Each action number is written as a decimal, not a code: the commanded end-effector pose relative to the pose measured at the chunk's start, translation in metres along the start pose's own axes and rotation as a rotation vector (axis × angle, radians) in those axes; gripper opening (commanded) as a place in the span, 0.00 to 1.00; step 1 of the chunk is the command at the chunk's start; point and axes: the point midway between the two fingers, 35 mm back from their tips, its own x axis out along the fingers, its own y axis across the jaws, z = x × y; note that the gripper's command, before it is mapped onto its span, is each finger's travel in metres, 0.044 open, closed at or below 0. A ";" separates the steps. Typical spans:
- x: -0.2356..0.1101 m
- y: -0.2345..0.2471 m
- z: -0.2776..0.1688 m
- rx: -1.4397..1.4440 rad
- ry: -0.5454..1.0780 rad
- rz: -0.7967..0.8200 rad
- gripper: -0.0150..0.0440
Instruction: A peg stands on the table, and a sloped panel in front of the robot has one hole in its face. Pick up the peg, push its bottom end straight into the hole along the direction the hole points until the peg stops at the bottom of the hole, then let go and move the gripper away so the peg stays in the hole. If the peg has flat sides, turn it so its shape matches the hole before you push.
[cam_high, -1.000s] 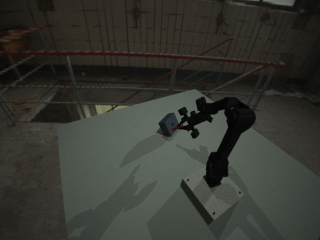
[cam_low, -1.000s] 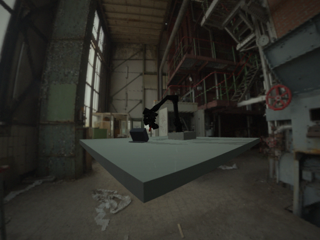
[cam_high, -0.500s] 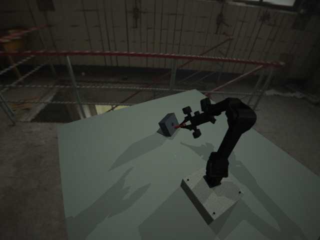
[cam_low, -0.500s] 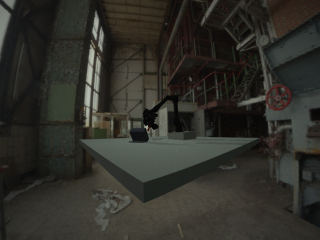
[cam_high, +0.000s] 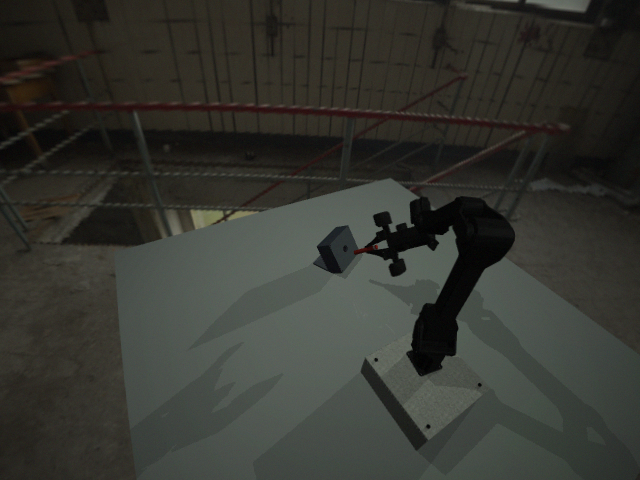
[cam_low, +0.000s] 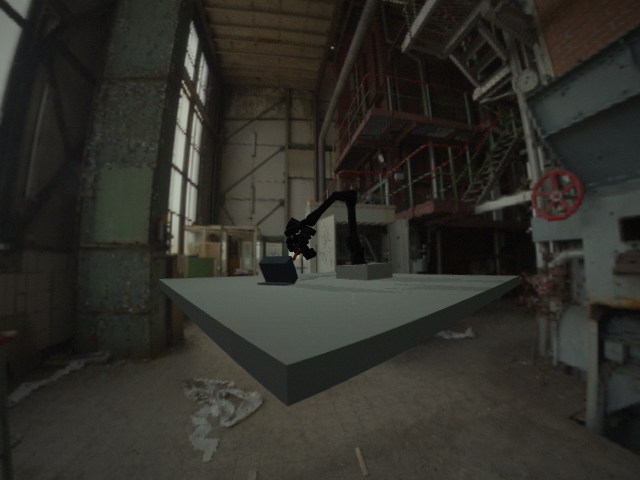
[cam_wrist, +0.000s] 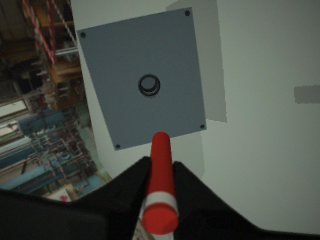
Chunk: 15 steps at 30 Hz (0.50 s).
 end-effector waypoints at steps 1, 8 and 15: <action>-0.004 -0.001 0.003 0.026 -0.003 0.019 0.25; -0.010 -0.002 0.009 0.059 -0.012 0.051 0.25; -0.017 -0.003 0.015 0.091 -0.021 0.082 0.25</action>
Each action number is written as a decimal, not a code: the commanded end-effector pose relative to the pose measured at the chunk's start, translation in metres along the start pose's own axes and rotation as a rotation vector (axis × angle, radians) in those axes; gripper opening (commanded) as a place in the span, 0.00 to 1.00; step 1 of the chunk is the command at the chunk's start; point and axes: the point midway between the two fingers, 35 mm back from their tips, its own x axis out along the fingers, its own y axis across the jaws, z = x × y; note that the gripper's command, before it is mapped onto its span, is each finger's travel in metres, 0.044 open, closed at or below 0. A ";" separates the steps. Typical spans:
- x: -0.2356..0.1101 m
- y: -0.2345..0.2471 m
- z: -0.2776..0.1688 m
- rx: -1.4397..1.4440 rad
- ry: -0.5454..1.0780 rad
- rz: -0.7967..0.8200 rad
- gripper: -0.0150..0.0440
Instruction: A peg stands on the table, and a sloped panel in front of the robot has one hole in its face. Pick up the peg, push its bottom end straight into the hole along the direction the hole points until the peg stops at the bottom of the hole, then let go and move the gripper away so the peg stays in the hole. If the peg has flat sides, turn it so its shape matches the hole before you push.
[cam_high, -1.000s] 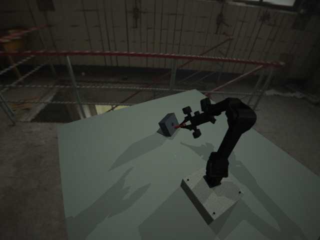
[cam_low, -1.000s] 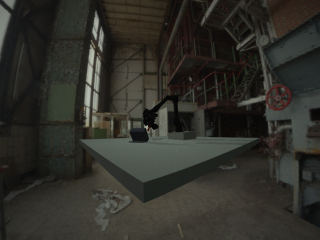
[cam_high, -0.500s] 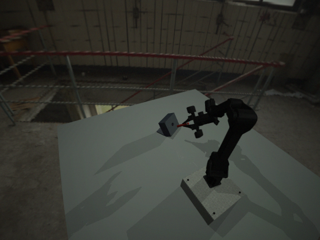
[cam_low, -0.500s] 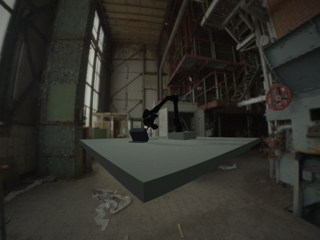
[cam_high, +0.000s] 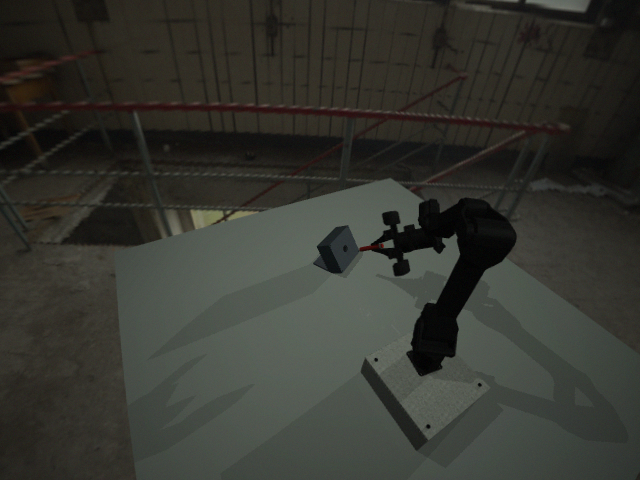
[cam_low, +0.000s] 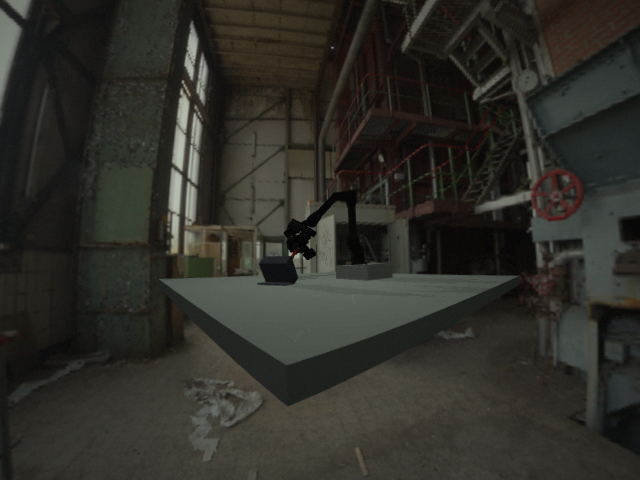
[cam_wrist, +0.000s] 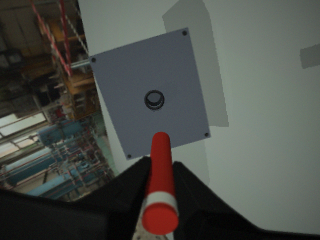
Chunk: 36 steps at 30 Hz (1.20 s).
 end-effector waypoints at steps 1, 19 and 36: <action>-0.004 -0.001 0.003 0.025 -0.003 0.019 0.25; 0.015 0.002 0.010 0.046 -0.011 0.041 0.25; 0.034 0.004 0.014 0.070 -0.015 0.068 0.25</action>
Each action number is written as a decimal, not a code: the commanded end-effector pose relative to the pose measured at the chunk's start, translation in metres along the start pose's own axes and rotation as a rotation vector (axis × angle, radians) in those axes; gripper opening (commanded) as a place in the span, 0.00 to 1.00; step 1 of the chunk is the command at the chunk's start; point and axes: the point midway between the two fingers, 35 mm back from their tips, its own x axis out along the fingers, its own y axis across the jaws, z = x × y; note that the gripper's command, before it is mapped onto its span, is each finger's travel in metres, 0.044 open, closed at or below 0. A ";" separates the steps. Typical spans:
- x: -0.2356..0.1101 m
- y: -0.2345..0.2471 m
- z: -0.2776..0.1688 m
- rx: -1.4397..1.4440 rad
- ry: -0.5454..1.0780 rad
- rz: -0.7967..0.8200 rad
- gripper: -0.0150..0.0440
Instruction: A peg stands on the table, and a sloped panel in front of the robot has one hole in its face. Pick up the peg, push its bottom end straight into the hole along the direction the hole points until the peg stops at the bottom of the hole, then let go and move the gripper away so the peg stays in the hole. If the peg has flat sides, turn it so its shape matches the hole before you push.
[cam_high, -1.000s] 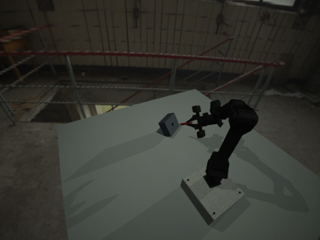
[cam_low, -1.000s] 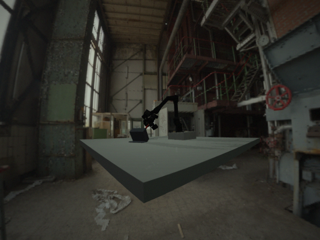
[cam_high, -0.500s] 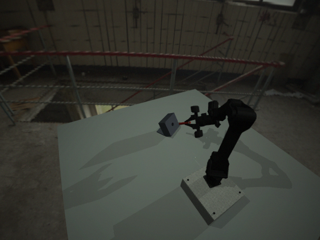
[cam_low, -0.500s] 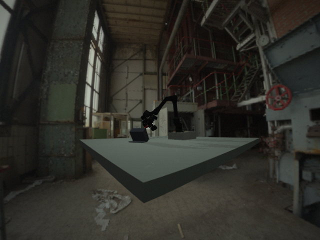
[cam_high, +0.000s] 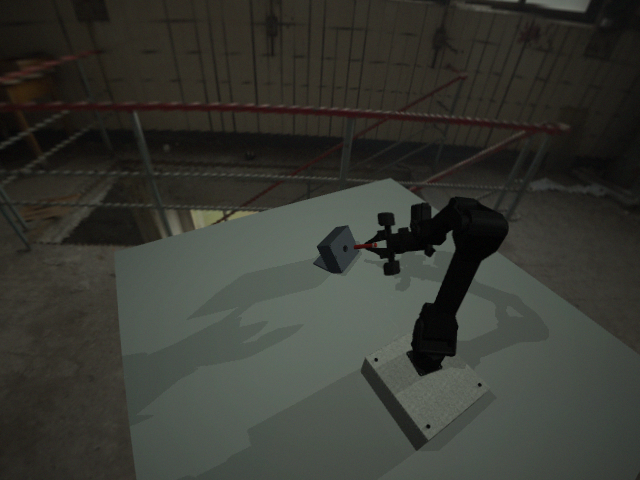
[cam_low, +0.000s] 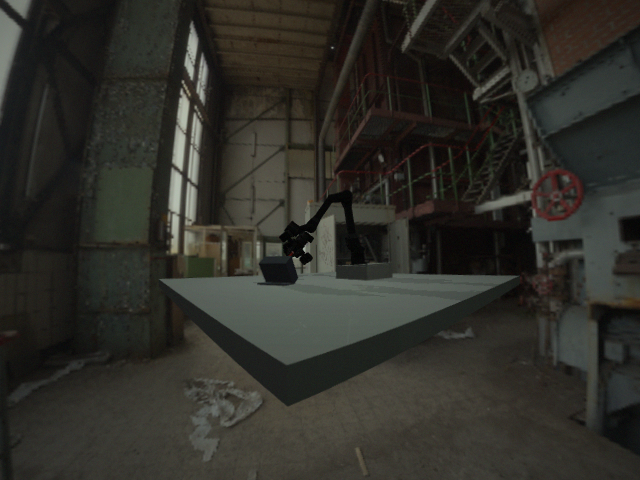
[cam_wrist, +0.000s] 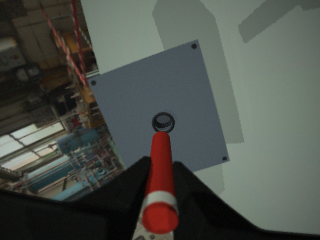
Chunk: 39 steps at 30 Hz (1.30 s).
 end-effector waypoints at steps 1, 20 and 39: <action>0.004 -0.002 0.000 0.009 -0.001 -0.001 0.25; 0.020 -0.002 0.001 -0.004 0.001 0.009 0.25; 0.029 -0.002 0.001 -0.007 0.003 0.012 0.25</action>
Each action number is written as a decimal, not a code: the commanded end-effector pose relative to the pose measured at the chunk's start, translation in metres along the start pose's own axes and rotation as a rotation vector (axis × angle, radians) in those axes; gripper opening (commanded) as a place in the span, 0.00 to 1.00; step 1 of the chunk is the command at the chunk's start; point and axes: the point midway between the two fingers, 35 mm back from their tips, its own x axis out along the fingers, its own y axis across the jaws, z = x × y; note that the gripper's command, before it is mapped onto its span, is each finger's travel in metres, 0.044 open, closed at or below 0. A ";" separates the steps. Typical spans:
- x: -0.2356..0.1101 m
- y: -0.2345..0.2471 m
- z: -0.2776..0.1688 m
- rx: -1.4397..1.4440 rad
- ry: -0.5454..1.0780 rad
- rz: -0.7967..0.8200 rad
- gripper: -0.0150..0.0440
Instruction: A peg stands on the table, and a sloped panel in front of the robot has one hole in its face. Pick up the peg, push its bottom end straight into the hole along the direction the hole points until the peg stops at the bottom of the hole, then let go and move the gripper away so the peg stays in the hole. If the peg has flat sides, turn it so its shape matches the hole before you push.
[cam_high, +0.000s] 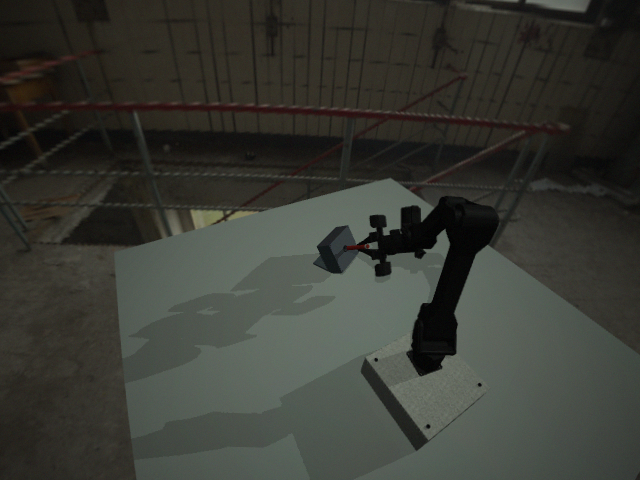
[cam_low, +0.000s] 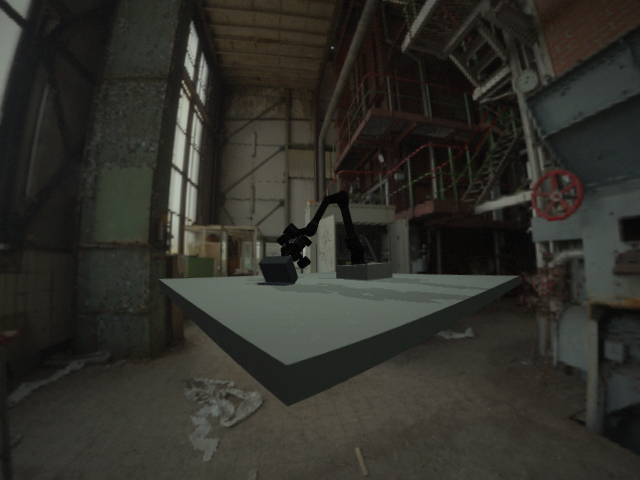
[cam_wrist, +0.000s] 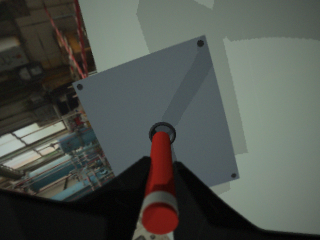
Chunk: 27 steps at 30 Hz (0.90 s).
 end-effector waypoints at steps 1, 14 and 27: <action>-0.001 0.000 0.000 -0.002 0.001 0.000 0.25; 0.003 -0.001 0.000 -0.002 0.001 0.000 0.25; 0.011 -0.002 0.000 -0.002 0.001 0.000 0.25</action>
